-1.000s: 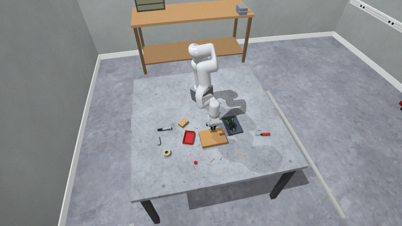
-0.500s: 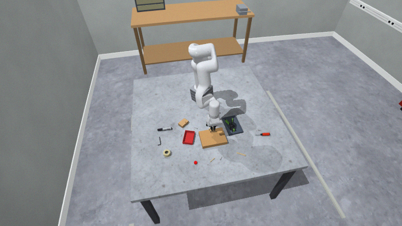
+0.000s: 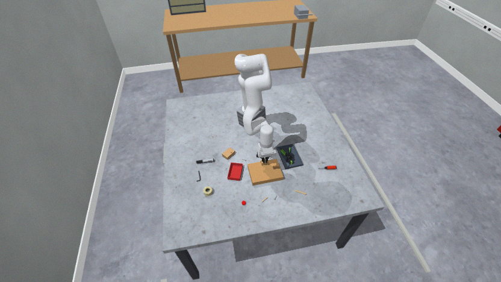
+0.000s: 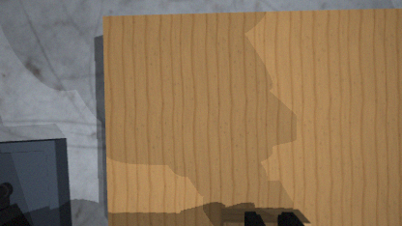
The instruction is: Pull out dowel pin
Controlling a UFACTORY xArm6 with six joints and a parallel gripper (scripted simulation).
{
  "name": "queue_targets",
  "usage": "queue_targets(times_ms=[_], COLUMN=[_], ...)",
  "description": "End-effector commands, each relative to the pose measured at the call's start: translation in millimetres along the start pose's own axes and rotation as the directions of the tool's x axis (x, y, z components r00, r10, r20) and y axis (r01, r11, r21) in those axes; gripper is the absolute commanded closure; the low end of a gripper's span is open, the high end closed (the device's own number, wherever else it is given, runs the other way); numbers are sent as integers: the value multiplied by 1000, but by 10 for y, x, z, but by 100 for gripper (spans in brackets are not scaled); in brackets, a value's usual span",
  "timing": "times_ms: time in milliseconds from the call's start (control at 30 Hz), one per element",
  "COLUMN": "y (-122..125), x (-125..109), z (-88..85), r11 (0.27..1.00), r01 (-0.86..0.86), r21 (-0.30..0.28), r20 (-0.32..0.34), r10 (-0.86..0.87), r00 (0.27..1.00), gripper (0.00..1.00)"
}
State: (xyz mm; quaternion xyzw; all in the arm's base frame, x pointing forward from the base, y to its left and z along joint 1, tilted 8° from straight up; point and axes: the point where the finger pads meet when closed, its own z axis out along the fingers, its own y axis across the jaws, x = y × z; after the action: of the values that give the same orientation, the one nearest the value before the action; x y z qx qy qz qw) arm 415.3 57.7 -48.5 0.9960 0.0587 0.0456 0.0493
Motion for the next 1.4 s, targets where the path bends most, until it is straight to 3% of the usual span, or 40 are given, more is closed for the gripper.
queue_targets(times_ms=[0,1367], y=[10,147], x=[9,-40], z=[-8,-8], r11=[1000,1000], r01=[2,28], r21=[0,0], r20=[-3,-3], r10=[-2,-28], r00=[1000,1000], gripper=[100,100])
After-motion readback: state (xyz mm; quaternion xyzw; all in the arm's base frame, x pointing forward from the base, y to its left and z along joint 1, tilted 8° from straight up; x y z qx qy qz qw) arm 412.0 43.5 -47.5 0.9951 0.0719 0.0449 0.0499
